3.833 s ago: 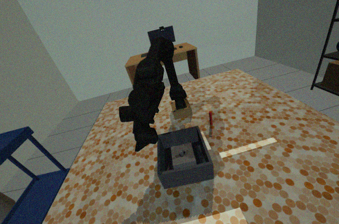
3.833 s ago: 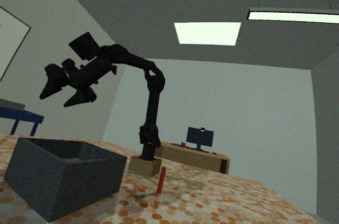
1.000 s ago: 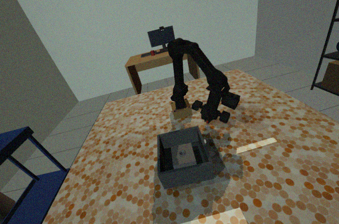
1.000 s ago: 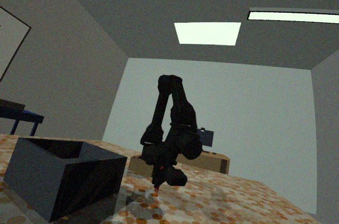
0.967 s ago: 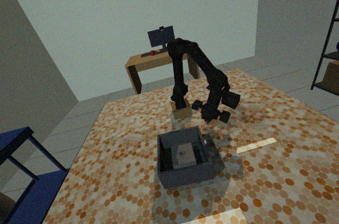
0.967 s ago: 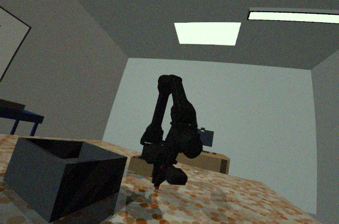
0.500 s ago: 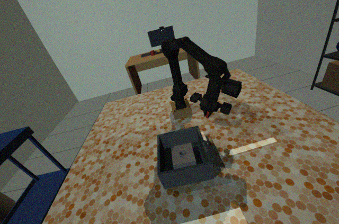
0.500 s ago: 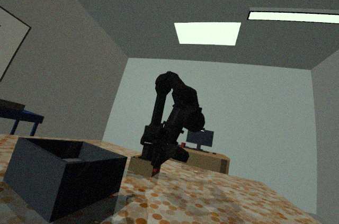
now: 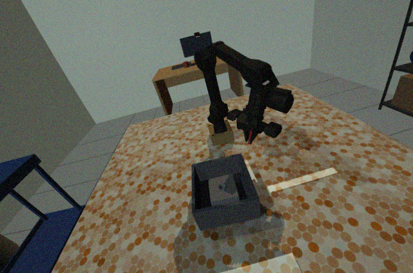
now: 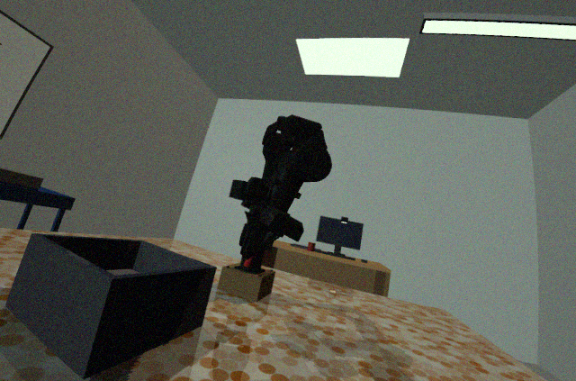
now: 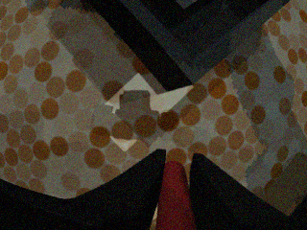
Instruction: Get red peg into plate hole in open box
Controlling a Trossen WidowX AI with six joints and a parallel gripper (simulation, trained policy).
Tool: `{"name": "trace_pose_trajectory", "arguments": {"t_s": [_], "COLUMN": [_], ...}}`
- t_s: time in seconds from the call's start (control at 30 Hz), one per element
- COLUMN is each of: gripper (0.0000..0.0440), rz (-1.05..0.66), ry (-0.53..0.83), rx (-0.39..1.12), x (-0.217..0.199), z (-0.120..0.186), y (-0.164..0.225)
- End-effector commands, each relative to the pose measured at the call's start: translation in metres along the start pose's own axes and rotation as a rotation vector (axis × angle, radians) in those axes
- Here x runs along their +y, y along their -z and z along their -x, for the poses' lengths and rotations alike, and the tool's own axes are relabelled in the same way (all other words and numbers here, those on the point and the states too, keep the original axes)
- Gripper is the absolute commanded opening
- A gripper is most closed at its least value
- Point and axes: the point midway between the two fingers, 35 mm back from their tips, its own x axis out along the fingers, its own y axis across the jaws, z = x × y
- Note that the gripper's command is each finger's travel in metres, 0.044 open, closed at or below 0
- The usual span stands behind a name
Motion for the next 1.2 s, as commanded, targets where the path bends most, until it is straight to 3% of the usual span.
{"name": "trace_pose_trajectory", "arguments": {"t_s": [0.0,0.6,1.17], "gripper": [0.0,0.0,0.0], "rz": [-0.036,-0.198,-0.166], "ry": [-0.009,-0.026,-0.046], "rx": [-0.016,-0.064,-0.032], "x": [0.002,0.004,-0.002], "z": [0.003,-0.013,-0.06], "y": [-0.014,-0.103,-0.165]}}
